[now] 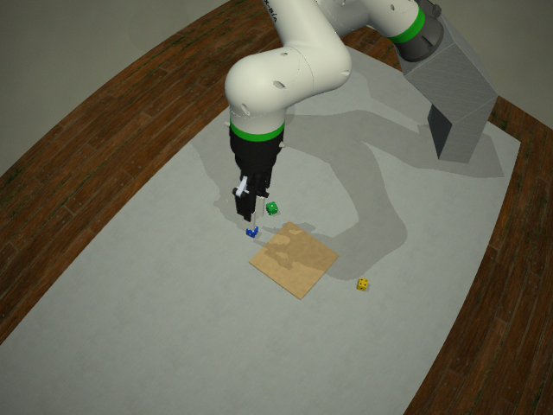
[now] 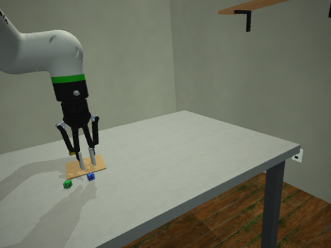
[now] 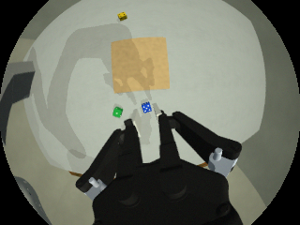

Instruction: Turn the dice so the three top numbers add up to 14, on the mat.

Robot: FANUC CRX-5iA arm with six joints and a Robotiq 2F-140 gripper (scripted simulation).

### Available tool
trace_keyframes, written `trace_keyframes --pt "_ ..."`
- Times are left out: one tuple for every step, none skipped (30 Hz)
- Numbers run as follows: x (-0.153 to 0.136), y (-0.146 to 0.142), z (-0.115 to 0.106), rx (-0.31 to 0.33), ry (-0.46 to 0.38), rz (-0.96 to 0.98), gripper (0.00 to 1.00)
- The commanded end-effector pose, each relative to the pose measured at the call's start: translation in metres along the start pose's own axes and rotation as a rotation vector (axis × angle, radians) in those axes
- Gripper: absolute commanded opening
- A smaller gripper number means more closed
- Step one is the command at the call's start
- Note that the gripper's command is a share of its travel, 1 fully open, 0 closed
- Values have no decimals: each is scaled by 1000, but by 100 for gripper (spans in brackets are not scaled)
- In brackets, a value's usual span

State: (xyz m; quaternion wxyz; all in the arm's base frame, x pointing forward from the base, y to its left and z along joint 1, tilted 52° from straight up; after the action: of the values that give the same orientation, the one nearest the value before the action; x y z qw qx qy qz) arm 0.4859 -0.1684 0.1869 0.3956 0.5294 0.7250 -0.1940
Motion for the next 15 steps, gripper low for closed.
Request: trace_keyframes --pt "0 0 5 -1 0 0 21" --pt "0 0 6 -1 0 0 21" --pt "0 0 8 -1 0 0 21" --pt "-1 0 9 -1 0 0 21" --pt "-1 0 11 -1 0 0 21" --pt "-1 0 12 -1 0 0 21" --pt "-1 0 12 -1 0 0 21" --pt "-1 0 12 -1 0 0 21" --pt "-1 0 13 -1 0 0 21" --pt "-1 0 15 -1 0 0 21" --pt "-1 0 16 -1 0 0 21" --pt "-1 0 17 -1 0 0 21" --pt "-1 0 18 -1 0 0 21" --pt "-1 0 18 -1 0 0 21" --pt "-1 0 19 -1 0 0 21"
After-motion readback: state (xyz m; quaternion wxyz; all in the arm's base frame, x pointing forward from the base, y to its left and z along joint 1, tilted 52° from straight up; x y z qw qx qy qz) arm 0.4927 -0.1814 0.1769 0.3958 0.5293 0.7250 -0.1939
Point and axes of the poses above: the point where the finger pads meet when closed, its own z axis out along the fingers, its own y axis across the jaws, x = y × z, the point moved 8 cm from there along -z, back along the fingers, and after that the axes turned 15 degrees about -z, right-handed, at the moved point
